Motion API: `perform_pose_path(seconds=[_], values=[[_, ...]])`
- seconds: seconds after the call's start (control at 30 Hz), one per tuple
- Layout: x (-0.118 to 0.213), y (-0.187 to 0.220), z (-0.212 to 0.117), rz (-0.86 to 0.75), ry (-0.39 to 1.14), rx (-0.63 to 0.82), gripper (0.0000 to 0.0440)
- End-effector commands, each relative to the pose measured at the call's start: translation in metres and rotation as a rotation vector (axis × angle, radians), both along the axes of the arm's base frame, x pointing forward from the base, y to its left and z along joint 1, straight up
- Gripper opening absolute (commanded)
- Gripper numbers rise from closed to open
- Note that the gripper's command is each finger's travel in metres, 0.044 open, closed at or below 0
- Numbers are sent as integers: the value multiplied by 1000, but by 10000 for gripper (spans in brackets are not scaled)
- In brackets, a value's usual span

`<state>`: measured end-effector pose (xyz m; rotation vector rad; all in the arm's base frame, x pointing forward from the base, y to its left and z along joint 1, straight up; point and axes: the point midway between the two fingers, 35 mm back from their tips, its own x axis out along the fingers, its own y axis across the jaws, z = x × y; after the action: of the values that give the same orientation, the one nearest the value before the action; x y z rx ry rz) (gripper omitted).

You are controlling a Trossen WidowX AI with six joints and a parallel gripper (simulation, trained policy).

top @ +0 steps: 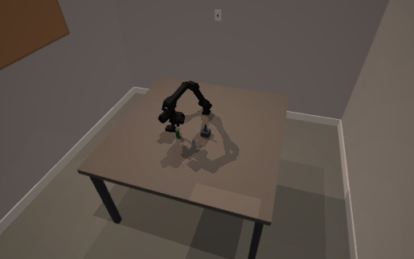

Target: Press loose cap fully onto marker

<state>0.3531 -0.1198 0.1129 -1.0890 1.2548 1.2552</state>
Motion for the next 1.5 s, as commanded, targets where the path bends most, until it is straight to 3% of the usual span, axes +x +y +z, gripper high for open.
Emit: perform_pose_path(seconds=[0.0, 0.47, 0.73, 1.1, 1.47], values=[[-1, 0, -12, 17, 16, 17, 284], [-8, -1, -49, 98, 60, 39, 238], [-7, 0, -37, 136, 31, 6, 62], [3, 16, 4, 221, -44, -45, 67], [1, 61, 31, 290, -61, -30, 55]])
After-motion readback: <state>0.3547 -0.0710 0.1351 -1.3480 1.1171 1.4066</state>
